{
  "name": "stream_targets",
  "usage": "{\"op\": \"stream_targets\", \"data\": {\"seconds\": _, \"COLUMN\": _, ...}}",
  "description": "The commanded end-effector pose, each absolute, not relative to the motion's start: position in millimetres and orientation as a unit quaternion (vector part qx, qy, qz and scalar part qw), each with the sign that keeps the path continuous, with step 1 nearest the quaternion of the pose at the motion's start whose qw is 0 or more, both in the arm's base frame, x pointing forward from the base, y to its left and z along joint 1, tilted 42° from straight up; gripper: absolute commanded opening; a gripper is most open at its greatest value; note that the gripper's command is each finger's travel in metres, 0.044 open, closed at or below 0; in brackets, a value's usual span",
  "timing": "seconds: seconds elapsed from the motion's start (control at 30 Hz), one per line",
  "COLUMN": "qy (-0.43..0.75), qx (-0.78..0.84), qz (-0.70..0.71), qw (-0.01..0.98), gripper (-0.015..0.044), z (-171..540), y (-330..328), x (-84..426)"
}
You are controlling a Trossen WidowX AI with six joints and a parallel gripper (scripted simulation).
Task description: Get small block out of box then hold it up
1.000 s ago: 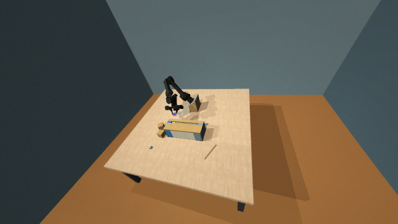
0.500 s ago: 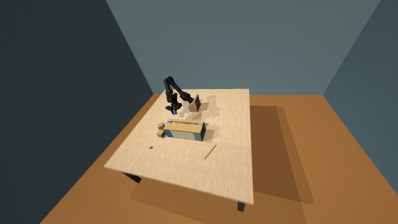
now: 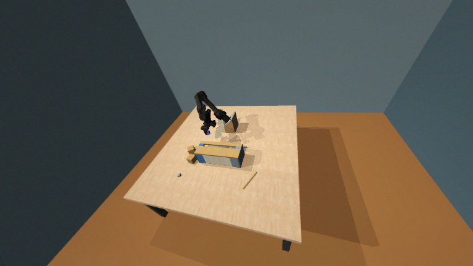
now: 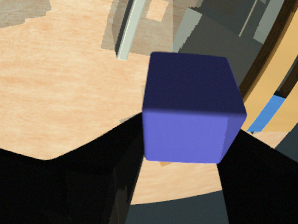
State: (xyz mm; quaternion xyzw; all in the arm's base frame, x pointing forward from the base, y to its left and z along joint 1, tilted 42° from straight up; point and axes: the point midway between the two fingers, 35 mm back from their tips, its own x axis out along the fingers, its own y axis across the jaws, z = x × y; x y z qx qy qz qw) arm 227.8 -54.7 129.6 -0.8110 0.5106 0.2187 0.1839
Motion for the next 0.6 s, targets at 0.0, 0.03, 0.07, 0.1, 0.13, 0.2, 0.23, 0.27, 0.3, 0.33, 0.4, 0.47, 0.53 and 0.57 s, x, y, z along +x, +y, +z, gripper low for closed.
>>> {"op": "stream_targets", "data": {"seconds": 0.0, "qy": 0.491, "qx": -0.826, "qz": 0.251, "qw": 0.116, "gripper": 0.0, "z": 135, "y": -53, "x": 228}}
{"op": "stream_targets", "data": {"seconds": 0.03, "qy": 0.486, "qx": -0.829, "qz": 0.26, "qw": 0.099, "gripper": 0.0, "z": 135, "y": -52, "x": 228}}
{"op": "stream_targets", "data": {"seconds": 0.07, "qy": 0.48, "qx": -0.831, "qz": 0.268, "qw": 0.082, "gripper": 0.0, "z": 136, "y": -52, "x": 227}}
{"op": "stream_targets", "data": {"seconds": 0.1, "qy": 0.475, "qx": -0.833, "qz": 0.277, "qw": 0.065, "gripper": 0.0, "z": 137, "y": -52, "x": 227}}
{"op": "stream_targets", "data": {"seconds": 0.13, "qy": 0.469, "qx": -0.834, "qz": 0.285, "qw": 0.048, "gripper": 0.0, "z": 137, "y": -51, "x": 227}}
{"op": "stream_targets", "data": {"seconds": 0.2, "qy": 0.458, "qx": -0.836, "qz": 0.301, "qw": 0.014, "gripper": 0.0, "z": 139, "y": -51, "x": 226}}
{"op": "stream_targets", "data": {"seconds": 0.23, "qy": 0.452, "qx": -0.837, "qz": 0.309, "qw": -0.003, "gripper": 0.0, "z": 139, "y": -50, "x": 226}}
{"op": "stream_targets", "data": {"seconds": 0.27, "qy": 0.446, "qx": -0.837, "qz": 0.316, "qw": -0.021, "gripper": 0.0, "z": 140, "y": -50, "x": 226}}
{"op": "stream_targets", "data": {"seconds": 0.3, "qy": 0.44, "qx": -0.837, "qz": 0.324, "qw": -0.038, "gripper": 0.0, "z": 141, "y": -50, "x": 225}}
{"op": "stream_targets", "data": {"seconds": 0.33, "qy": 0.433, "qx": -0.836, "qz": 0.332, "qw": -0.055, "gripper": 0.0, "z": 141, "y": -49, "x": 225}}
{"op": "stream_targets", "data": {"seconds": 0.4, "qy": 0.42, "qx": -0.834, "qz": 0.346, "qw": -0.089, "gripper": 0.0, "z": 143, "y": -48, "x": 224}}
{"op": "stream_targets", "data": {"seconds": 0.47, "qy": 0.407, "qx": -0.831, "qz": 0.36, "qw": -0.124, "gripper": 0.0, "z": 144, "y": -48, "x": 224}}
{"op": "stream_targets", "data": {"seconds": 0.53, "qy": 0.394, "qx": -0.826, "qz": 0.372, "qw": -0.155, "gripper": 0.0, "z": 146, "y": -47, "x": 223}}
{"op": "stream_targets", "data": {"seconds": 0.57, "qy": 0.39, "qx": -0.825, "qz": 0.375, "qw": -0.164, "gripper": 0.0, "z": 146, "y": -47, "x": 223}}
